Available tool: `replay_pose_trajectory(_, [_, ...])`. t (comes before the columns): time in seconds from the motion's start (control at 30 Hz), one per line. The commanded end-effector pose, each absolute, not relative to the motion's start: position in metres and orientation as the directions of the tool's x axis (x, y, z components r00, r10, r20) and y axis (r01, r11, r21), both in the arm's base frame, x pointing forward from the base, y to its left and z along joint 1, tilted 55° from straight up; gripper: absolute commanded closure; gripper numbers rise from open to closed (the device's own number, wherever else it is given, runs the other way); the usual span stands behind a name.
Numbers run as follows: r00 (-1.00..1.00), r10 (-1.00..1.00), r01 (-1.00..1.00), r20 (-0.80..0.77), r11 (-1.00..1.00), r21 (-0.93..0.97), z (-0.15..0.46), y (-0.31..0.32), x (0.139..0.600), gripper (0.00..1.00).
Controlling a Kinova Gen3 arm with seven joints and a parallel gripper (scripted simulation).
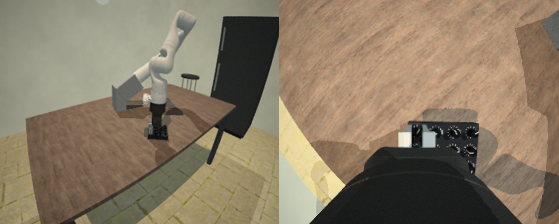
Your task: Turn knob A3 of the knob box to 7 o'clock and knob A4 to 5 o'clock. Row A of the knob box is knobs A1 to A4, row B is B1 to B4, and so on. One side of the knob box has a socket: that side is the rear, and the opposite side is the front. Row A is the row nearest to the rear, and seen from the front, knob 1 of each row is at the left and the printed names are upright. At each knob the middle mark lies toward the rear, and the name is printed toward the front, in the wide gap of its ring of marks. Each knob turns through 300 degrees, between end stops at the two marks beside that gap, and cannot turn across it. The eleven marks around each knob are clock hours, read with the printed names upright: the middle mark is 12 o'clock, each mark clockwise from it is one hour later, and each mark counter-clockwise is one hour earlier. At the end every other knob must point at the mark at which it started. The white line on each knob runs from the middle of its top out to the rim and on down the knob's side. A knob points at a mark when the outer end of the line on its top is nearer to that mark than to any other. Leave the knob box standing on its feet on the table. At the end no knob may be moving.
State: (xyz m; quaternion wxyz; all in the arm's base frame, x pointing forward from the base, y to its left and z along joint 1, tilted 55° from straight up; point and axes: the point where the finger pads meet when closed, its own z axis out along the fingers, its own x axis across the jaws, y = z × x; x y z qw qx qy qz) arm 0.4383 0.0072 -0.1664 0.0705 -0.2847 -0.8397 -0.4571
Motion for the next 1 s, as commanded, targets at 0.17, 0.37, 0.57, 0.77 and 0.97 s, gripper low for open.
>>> replay_pose_trajectory(0.17, [-0.806, 0.43, 0.575, 0.407, 0.405, 0.711, -0.1664, 0.007, 0.4389, 0.7])
replay_pose_trajectory(0.37, [-0.799, 0.435, 0.585, 0.416, 0.4, 0.706, -0.1664, 0.007, 0.4389, 0.7])
replay_pose_trajectory(0.57, [-0.794, 0.439, 0.592, 0.421, 0.396, 0.702, -0.1664, 0.007, 0.4389, 0.7])
replay_pose_trajectory(0.77, [-0.793, 0.439, 0.592, 0.422, 0.396, 0.702, -0.1664, 0.007, 0.4389, 0.7])
replay_pose_trajectory(0.97, [-0.793, 0.439, 0.592, 0.422, 0.396, 0.702, -0.1664, 0.007, 0.4389, 0.7])
